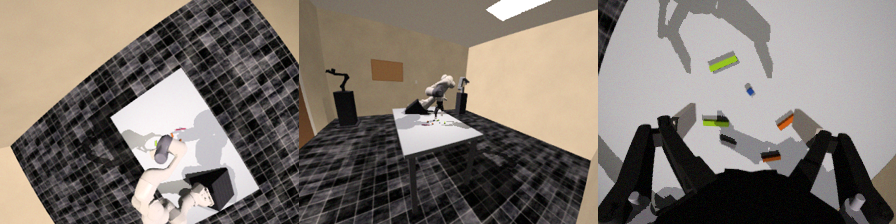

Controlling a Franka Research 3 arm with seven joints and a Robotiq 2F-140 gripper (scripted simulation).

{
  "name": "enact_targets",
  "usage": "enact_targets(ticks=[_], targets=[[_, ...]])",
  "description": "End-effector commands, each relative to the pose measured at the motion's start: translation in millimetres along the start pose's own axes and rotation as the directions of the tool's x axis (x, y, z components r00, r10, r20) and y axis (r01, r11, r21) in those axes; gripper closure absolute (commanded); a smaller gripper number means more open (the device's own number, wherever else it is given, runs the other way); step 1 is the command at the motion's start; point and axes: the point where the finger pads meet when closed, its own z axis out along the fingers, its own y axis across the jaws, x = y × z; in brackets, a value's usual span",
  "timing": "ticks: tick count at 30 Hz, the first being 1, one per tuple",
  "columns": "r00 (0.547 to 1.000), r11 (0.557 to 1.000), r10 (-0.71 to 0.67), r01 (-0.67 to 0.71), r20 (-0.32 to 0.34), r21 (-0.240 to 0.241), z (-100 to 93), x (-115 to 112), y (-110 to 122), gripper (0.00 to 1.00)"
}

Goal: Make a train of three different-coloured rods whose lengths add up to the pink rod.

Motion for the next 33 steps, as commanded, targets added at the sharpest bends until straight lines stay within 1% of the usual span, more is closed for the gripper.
enact_targets(ticks=[1, 5, 33], targets=[[0.986, 0.986, -0.166, 0.166, -0.005, -0.011, 1.0, -1.3, 3.7, 0.0], [0.978, 0.978, -0.21, 0.21, -0.005, -0.012, 0.7, -0.4, 4.2, 0.0], [0.978, 0.978, -0.21, 0.21, -0.005, -0.012, 0.7, -0.4, 4.2, 0.0]])
